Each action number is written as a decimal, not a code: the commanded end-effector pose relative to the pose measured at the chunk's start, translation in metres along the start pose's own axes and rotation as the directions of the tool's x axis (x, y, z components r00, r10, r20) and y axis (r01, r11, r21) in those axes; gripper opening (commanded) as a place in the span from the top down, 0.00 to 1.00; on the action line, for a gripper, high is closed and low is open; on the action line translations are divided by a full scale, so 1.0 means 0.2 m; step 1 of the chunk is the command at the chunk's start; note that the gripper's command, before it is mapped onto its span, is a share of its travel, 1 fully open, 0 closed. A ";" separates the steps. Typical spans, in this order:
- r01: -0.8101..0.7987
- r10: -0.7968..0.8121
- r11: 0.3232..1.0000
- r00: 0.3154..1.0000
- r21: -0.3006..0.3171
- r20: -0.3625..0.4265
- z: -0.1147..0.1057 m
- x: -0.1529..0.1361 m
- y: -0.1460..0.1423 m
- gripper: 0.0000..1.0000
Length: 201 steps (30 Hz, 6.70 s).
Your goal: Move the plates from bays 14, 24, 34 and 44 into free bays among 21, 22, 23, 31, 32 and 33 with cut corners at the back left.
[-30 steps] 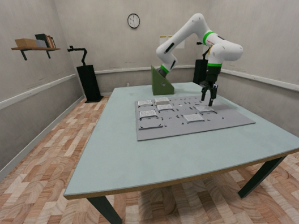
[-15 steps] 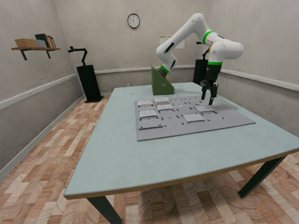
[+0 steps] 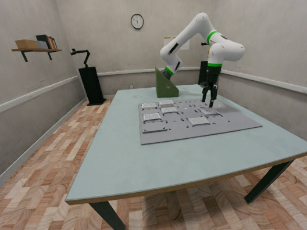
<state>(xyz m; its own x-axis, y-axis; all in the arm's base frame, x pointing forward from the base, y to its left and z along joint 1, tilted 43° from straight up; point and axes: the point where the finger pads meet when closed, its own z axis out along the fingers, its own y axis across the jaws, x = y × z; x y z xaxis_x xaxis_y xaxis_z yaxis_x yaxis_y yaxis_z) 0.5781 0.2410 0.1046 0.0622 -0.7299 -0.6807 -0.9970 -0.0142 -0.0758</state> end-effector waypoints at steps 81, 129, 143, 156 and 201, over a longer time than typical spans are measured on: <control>0.001 -0.001 1.000 1.000 0.002 0.000 0.00 1.35 0.58 0.30; 0.001 -0.001 1.000 1.000 0.002 0.000 0.00 2.12 0.91 0.30; 0.001 -0.001 1.000 1.000 0.002 0.000 0.00 2.28 0.99 0.30; 0.001 -0.001 1.000 1.000 0.002 0.000 0.04 2.28 0.99 0.30; 0.001 -0.001 1.000 1.000 0.002 0.000 0.20 2.28 0.99 0.30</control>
<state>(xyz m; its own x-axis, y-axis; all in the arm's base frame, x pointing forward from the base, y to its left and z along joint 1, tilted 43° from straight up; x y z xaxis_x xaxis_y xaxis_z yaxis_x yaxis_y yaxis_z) 0.4110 -0.0686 -0.2491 0.0630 -0.7293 -0.6813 -0.9969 -0.0143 -0.0768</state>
